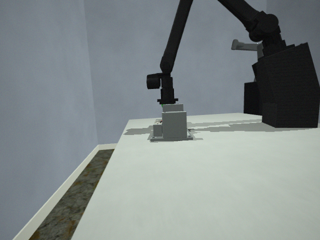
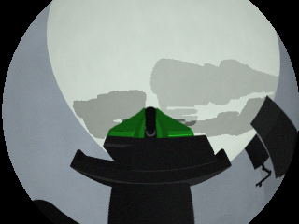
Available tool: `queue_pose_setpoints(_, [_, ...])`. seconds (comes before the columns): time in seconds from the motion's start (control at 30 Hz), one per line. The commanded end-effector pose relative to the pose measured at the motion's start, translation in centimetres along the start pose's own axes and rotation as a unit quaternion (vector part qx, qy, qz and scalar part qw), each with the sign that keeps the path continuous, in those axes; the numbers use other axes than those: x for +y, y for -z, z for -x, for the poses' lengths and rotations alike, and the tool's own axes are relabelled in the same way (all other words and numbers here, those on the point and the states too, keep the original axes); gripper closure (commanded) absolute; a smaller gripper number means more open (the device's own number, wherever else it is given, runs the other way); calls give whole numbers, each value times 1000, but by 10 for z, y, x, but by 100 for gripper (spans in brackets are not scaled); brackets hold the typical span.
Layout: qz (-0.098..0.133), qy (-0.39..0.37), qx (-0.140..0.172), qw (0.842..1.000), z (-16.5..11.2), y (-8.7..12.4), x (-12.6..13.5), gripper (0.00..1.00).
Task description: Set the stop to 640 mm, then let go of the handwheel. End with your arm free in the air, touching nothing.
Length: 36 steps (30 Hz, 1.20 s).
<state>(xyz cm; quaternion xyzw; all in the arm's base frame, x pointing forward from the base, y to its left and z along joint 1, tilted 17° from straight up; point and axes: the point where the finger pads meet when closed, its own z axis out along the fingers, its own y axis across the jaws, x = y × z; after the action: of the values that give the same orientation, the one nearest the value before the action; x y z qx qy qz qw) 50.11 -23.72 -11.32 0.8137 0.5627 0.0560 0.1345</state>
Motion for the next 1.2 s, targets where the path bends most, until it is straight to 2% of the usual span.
queue_pose_setpoints(0.0, [6, -5, -2, 1000, 8, -13, 1, 94])
queue_pose_setpoints(0.2, [-1, -4, -2, 1000, 7, -16, -11, 94])
queue_pose_setpoints(1.17, [-4, -4, -2, 1000, 7, -25, -31, 94])
